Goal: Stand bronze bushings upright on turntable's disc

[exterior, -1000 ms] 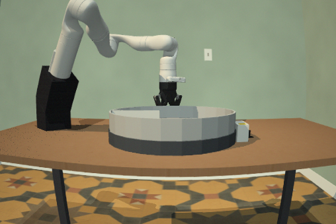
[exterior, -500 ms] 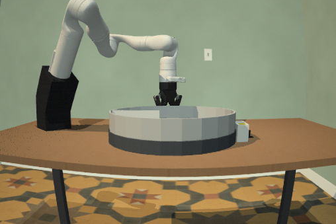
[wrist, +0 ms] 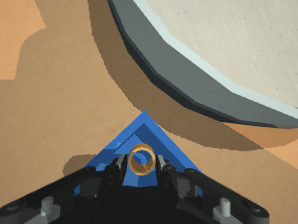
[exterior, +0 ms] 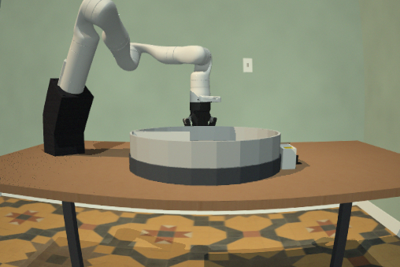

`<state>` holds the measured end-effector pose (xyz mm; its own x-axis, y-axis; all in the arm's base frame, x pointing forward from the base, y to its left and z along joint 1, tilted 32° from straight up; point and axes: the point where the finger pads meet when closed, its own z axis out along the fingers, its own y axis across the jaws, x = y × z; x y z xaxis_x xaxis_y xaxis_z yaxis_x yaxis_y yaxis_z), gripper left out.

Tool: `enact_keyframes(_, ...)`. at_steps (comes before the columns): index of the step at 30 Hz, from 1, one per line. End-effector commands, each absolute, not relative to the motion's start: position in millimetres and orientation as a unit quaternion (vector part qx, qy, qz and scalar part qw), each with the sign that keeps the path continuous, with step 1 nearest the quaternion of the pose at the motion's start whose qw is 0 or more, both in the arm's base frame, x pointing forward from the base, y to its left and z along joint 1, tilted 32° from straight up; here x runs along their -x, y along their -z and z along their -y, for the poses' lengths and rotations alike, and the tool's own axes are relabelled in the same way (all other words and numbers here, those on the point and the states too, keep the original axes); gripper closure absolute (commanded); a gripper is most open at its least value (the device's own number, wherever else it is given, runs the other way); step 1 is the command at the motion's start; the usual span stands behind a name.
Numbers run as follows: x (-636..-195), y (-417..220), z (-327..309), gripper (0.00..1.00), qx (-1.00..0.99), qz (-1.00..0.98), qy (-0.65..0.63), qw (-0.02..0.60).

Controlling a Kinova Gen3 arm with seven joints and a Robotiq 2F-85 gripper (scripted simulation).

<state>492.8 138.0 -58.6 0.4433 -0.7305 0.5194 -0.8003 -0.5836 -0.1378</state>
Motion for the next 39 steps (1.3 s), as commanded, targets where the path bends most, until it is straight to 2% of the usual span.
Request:
enact_keyframes(1, -497.6, 62.4, -136.7, 0.61, -0.844, 0.456, -0.276, 0.061)
enact_keyframes(39, -499.2, 66.6, -134.5, 0.61, -0.845, 0.455, -0.276, 0.062)
